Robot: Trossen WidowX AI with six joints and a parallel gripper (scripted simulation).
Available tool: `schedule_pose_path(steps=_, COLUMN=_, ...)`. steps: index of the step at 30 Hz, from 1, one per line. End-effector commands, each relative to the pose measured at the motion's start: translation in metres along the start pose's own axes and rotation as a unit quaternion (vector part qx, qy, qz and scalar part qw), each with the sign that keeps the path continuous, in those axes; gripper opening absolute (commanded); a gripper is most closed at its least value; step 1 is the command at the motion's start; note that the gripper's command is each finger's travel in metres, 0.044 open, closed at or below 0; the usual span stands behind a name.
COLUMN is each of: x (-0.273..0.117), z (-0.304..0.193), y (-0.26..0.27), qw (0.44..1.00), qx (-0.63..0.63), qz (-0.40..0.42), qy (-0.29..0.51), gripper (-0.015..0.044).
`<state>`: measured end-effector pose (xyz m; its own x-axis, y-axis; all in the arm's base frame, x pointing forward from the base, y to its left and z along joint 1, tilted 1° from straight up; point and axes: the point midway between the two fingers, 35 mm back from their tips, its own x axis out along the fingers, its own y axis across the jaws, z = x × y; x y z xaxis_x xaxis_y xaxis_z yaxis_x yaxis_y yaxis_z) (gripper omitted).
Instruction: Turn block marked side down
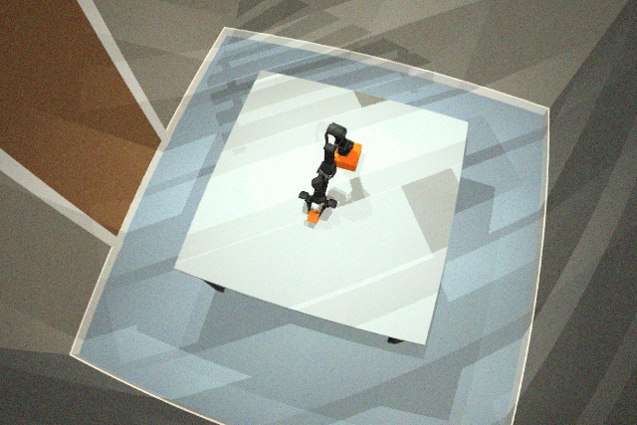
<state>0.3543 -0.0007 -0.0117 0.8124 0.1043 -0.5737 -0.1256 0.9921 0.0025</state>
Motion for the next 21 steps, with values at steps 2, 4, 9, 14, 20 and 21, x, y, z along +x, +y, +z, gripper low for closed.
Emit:
schedule_pose_path(steps=2, x=-0.005, z=-0.009, y=0.002, qw=1.0, qx=0.002, qz=0.004, qy=-0.02, gripper=0.0)
schedule_pose_path(steps=4, x=-0.007, z=-0.01, y=0.003, qw=0.999, qx=0.002, qz=0.004, qy=-0.034, gripper=0.0)
schedule_pose_path(steps=9, x=-0.013, z=-0.01, y=0.004, qw=0.998, qx=0.0, qz=0.004, qy=-0.057, gripper=0.0)
schedule_pose_path(steps=14, x=-0.015, z=-0.007, y=0.004, qw=0.997, qx=0.001, qz=0.004, qy=-0.071, gripper=0.0)
schedule_pose_path(steps=20, x=-0.015, z=-0.007, y=0.004, qw=0.997, qx=0.001, qz=0.004, qy=-0.071, gripper=0.0)
schedule_pose_path(steps=21, x=-0.015, z=-0.007, y=0.004, qw=0.997, qx=0.001, qz=0.004, qy=-0.071, gripper=0.0)
